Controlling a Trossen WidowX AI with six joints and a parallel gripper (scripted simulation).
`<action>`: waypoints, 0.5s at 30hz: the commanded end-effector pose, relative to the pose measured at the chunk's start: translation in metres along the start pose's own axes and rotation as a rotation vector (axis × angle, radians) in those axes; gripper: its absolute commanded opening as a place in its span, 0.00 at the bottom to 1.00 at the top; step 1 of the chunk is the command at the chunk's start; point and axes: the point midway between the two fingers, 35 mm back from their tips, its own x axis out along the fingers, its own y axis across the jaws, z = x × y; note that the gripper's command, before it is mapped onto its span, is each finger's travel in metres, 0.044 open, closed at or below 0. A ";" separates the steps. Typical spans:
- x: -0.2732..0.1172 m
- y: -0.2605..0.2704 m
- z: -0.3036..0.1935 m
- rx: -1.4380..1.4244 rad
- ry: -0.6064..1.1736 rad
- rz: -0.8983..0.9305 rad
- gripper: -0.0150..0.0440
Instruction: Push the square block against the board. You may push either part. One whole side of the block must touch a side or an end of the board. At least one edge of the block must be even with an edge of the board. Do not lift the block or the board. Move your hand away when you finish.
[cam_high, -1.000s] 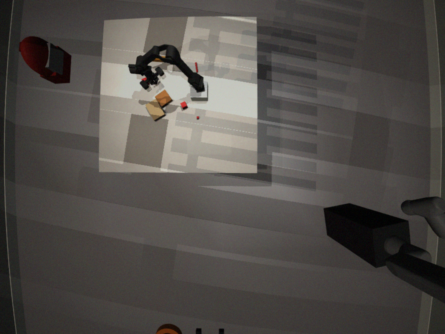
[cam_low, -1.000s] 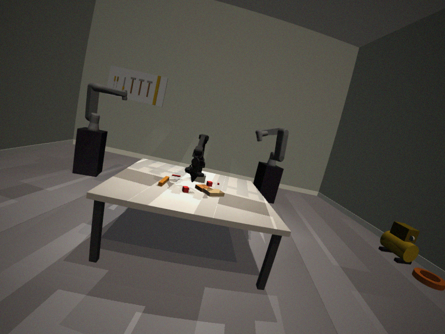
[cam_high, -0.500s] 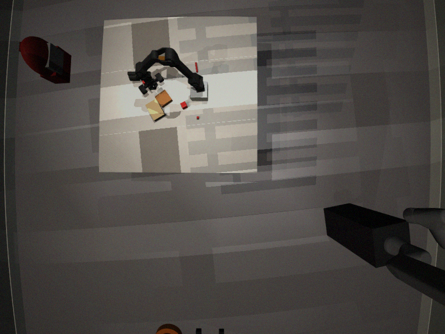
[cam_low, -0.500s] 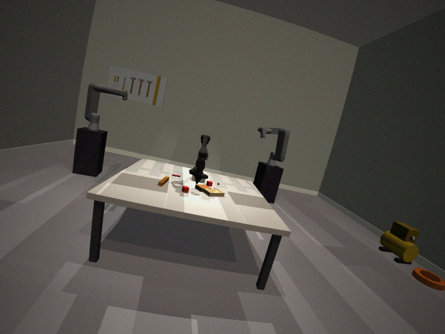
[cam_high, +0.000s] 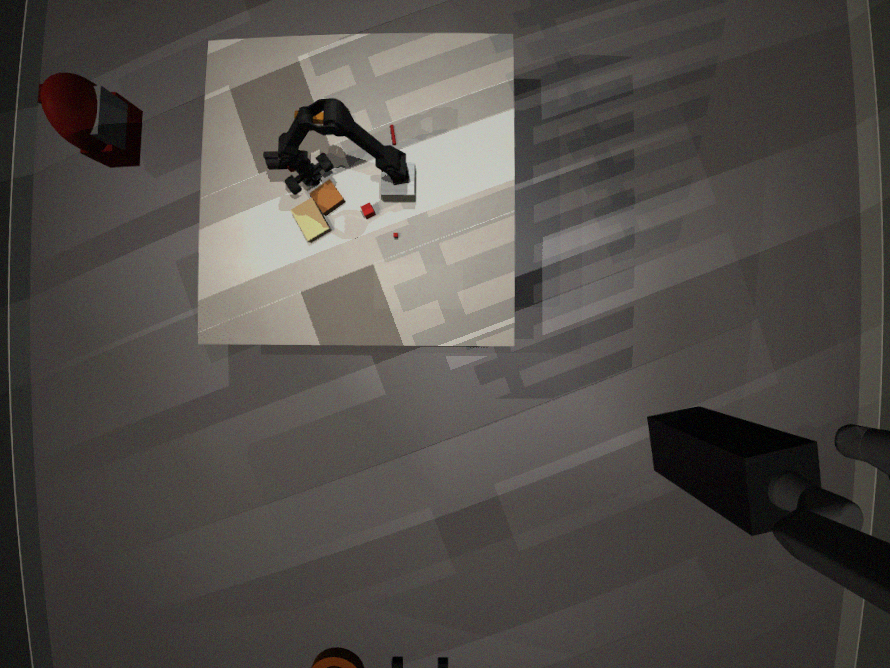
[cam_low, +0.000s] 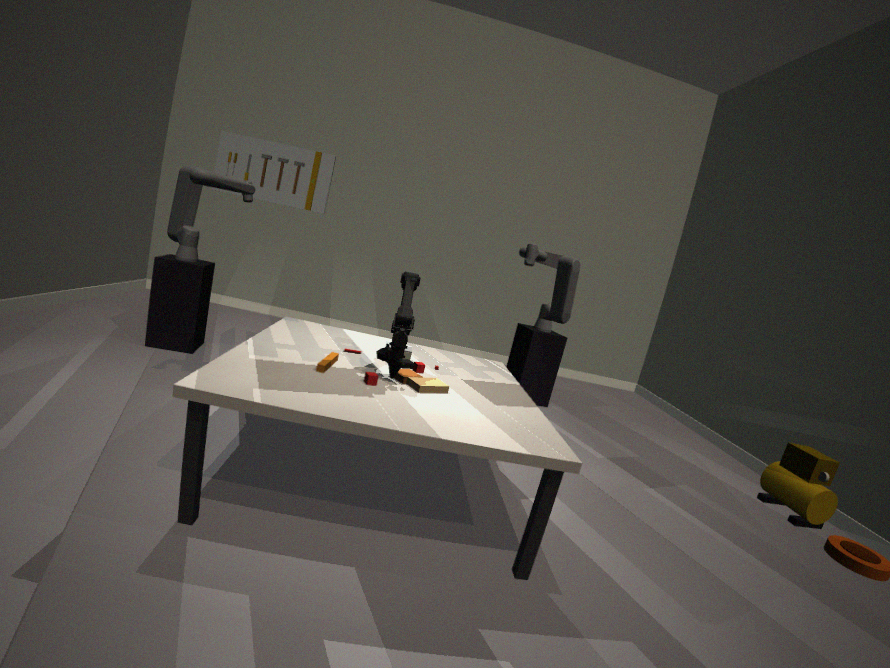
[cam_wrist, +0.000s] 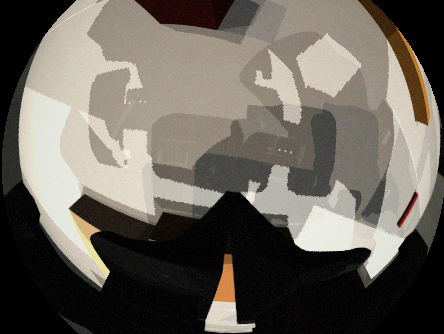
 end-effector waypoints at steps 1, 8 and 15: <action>0.002 -0.001 -0.004 0.003 0.005 -0.002 0.25; 0.002 -0.001 -0.009 0.003 0.005 -0.002 0.25; 0.002 0.000 -0.014 0.003 0.006 -0.002 0.25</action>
